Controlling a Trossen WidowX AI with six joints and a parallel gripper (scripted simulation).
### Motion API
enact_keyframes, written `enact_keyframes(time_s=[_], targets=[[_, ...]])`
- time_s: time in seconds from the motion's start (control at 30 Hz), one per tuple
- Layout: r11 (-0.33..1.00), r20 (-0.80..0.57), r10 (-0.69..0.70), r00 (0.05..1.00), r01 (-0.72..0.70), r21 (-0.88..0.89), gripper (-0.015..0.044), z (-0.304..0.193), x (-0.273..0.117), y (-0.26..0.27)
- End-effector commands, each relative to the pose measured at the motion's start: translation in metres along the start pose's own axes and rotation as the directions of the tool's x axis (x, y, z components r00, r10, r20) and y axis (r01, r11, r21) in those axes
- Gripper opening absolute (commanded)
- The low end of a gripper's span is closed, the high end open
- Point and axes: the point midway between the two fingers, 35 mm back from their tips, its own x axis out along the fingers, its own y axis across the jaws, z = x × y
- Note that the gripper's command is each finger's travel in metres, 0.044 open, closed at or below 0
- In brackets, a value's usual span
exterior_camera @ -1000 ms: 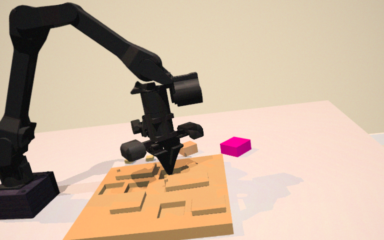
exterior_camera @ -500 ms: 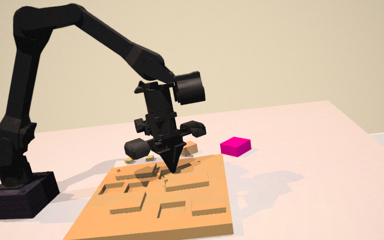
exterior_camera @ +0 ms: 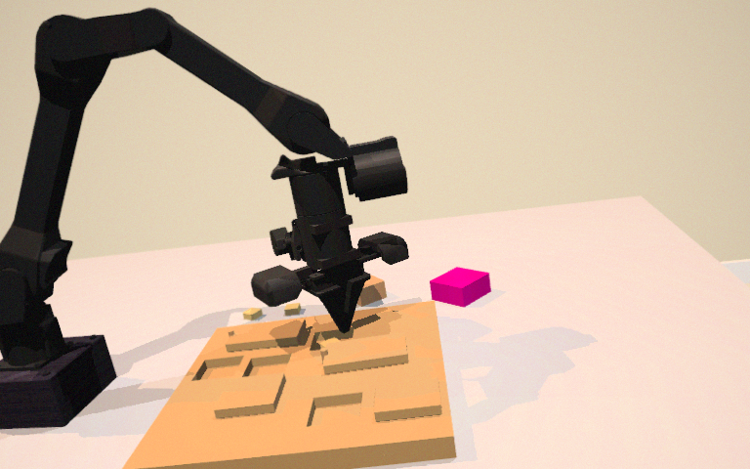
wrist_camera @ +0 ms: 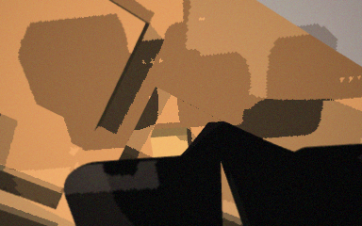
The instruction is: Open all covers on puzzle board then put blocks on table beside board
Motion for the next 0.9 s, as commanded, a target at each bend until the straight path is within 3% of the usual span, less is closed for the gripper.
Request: enact_keyframes(time_s=[0.0,0.87], targets=[[1.000,0.010,0.007,1.000,-0.007,0.004,0.0000,0.003,0.004,-0.004],[1.000,0.004,0.009,1.000,-0.009,0.005,0.0000,-0.006,-0.005,0.010]])
